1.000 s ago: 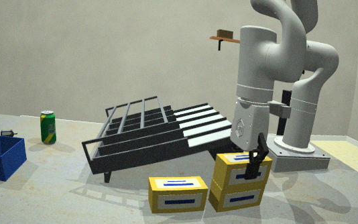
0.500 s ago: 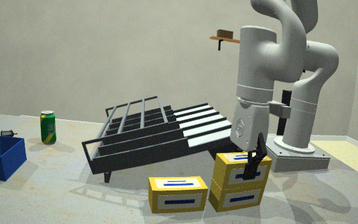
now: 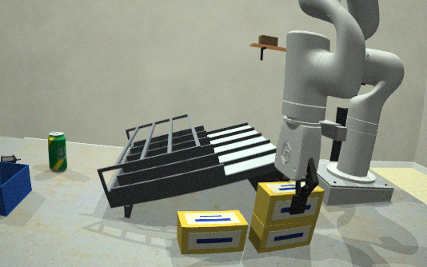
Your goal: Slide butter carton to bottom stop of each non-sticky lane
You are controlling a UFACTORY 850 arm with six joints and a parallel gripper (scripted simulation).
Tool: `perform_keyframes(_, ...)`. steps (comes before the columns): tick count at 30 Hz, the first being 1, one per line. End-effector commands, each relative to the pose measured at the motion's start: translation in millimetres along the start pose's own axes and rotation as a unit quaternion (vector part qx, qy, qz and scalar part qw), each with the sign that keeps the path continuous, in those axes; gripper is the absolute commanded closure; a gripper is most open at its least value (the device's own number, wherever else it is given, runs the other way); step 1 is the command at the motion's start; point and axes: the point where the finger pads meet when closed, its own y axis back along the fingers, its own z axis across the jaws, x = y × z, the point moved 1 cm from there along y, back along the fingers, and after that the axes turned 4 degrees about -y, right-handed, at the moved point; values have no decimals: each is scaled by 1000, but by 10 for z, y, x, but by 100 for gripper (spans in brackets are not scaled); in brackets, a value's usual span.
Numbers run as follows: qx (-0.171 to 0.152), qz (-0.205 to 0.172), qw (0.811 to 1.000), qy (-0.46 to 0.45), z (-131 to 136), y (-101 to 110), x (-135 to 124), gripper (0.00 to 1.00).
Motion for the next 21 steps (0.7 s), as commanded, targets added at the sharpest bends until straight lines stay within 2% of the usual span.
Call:
perform_keyframes(1,0,-1,1000,0,4,6,-6,100)
perform_keyframes(9,0,-1,1000,0,4,6,-6,100)
perform_keyframes(10,0,0,1000,0,4,706,-7,100)
perform_keyframes(13,0,0,1000,0,1,770,-4,100)
perform_keyframes(15,0,0,1000,0,3,1005,-7,100)
perform_keyframes(21,0,0,1000,0,3,1005,-7,100)
